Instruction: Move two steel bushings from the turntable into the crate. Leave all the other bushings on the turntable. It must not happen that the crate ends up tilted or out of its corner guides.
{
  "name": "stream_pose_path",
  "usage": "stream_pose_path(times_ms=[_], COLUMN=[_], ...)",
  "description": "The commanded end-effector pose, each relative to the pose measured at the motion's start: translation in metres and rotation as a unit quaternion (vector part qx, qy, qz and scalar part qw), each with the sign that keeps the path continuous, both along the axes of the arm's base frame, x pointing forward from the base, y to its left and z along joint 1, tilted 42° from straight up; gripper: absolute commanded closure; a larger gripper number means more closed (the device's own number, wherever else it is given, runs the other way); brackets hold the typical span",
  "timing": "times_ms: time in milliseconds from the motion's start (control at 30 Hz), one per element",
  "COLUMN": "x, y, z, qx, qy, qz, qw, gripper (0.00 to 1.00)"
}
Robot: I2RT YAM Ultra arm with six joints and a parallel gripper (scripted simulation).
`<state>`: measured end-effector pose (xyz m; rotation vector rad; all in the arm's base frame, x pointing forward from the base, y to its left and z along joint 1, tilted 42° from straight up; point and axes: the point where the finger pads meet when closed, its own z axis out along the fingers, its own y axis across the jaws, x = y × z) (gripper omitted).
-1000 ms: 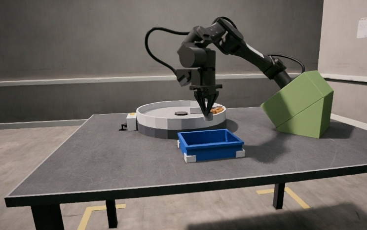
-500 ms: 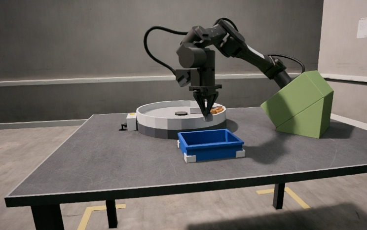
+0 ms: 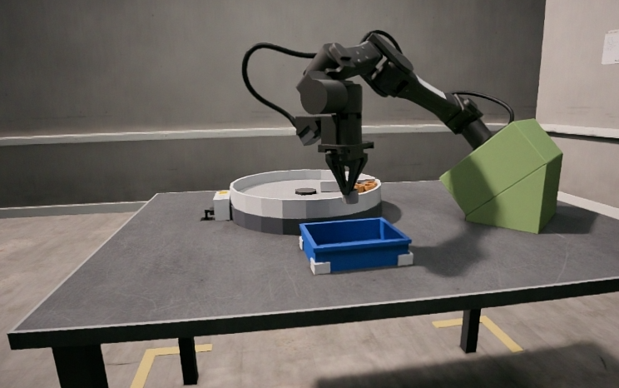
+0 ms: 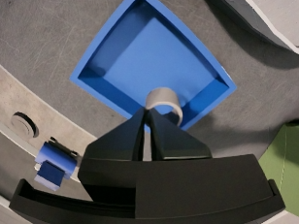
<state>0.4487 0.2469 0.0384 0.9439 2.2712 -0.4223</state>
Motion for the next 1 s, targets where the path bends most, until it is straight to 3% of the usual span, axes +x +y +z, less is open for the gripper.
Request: stream_pose_path(times_ms=[0, 967], x=[-0.0079, -0.0090], y=[0.0154, 0.0161], z=[0.0064, 0.0024], qx=[-0.001, -0.003], qy=[-0.004, -0.002], qz=[0.014, 0.014], qw=[1.000, 1.000], gripper=[1.00, 1.00])
